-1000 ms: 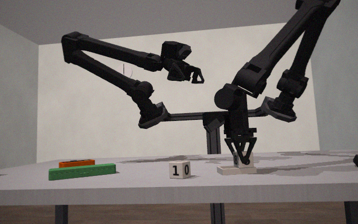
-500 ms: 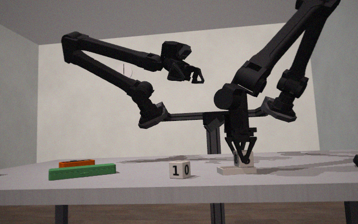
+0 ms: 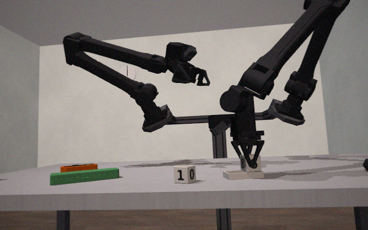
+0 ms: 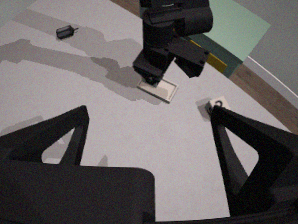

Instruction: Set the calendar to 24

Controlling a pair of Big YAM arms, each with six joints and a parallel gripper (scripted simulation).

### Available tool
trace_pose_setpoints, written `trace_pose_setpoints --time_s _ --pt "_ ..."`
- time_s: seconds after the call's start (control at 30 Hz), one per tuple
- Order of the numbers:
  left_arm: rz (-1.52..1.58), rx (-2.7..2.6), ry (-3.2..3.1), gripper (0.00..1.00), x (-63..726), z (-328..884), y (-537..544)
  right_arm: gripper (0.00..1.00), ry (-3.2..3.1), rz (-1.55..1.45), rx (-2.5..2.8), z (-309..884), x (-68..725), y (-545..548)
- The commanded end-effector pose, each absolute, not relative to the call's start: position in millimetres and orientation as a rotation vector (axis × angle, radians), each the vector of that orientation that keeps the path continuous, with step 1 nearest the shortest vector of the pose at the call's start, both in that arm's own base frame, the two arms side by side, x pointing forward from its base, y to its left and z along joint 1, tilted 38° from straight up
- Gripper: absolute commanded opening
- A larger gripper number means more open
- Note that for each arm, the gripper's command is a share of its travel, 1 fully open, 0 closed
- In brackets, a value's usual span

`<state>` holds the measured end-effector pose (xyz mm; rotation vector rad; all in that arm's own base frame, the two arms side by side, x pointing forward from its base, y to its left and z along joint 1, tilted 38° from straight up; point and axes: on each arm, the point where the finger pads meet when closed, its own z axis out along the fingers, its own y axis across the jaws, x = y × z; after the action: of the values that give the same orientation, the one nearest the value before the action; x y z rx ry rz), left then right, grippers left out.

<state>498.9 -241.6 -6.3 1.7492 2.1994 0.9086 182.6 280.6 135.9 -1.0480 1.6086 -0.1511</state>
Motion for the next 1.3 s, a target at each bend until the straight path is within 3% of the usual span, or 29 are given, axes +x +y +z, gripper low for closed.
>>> trace_pose_setpoints --time_s 0.0,1.27 --pt "0.904 1.717 2.147 0.40 492 8 -258 1.00 1.600 -0.143 -1.043 139 182 285" --pt "0.906 1.757 2.203 0.40 508 -31 -231 1.00 1.600 -0.143 -1.043 139 182 285"
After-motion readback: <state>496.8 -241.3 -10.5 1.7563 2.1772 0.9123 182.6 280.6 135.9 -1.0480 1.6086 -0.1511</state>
